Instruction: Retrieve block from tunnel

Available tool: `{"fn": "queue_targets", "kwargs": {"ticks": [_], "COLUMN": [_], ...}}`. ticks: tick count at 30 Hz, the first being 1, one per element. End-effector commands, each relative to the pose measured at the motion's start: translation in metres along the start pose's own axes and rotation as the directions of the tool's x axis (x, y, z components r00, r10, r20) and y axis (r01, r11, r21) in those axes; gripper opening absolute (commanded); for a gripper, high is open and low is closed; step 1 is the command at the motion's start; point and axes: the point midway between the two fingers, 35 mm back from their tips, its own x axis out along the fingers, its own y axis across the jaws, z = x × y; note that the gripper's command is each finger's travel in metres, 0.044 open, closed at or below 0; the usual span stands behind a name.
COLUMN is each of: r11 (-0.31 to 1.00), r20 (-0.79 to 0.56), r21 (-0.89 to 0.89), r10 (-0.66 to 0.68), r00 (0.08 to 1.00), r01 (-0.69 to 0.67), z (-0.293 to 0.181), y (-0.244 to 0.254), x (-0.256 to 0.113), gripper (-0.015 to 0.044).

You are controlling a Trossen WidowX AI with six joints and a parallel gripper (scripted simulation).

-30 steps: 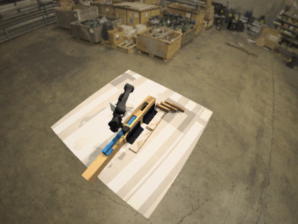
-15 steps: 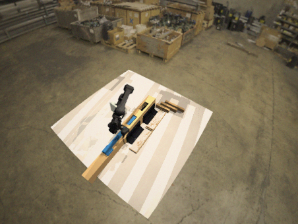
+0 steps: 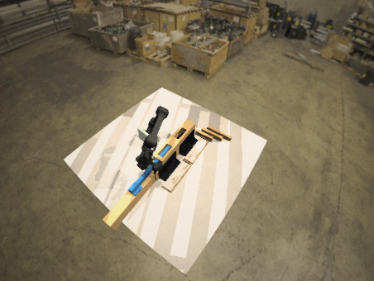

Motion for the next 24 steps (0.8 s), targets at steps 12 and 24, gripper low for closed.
{"fn": "queue_targets", "kwargs": {"ticks": [12, 24], "r11": [1.000, 1.000], "r20": [0.000, -0.001], "r21": [0.000, 0.001], "r10": [0.000, 0.000], "r00": [1.000, 1.000], "r01": [0.000, 0.000], "z": [0.000, -0.010], "y": [0.000, 0.001], "x": [0.002, 0.000], "gripper": [0.0151, 0.0000]}}
